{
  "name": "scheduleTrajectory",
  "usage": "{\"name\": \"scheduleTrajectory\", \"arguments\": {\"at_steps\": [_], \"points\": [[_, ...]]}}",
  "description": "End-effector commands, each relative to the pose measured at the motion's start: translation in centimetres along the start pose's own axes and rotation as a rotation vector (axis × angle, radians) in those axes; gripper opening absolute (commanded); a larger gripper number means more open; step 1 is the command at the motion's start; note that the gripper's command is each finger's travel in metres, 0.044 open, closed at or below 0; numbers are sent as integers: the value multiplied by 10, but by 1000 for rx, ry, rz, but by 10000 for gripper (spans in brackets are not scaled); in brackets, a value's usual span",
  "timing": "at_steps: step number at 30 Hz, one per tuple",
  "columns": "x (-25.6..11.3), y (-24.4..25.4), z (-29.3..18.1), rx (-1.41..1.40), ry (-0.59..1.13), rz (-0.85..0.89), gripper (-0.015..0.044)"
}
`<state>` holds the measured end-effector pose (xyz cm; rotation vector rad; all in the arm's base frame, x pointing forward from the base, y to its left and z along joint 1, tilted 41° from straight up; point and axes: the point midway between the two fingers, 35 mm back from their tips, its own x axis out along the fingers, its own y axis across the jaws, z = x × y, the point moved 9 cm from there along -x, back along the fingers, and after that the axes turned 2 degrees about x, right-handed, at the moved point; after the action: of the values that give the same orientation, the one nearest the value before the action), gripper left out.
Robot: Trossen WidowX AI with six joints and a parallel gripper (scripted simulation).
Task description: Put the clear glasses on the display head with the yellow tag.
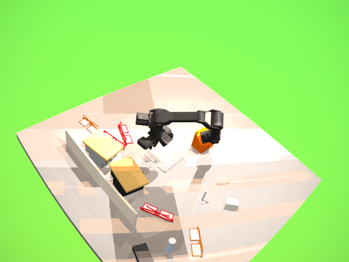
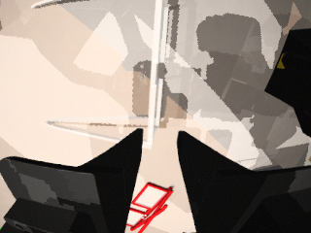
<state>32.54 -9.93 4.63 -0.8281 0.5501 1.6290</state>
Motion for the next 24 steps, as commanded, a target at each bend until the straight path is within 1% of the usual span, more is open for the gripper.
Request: {"name": "scheduleTrajectory", "arguments": {"at_steps": [1,2,11,13,14,24], "points": [[1,0,0,1,-1,2,186],[1,0,0,1,-1,2,200],[-3,7,0,-13,0,9,200],[-3,7,0,-13,0,9,147],[-3,7,0,-13,0,9,140],[-2,7,0,-13,0,9,140]]}}
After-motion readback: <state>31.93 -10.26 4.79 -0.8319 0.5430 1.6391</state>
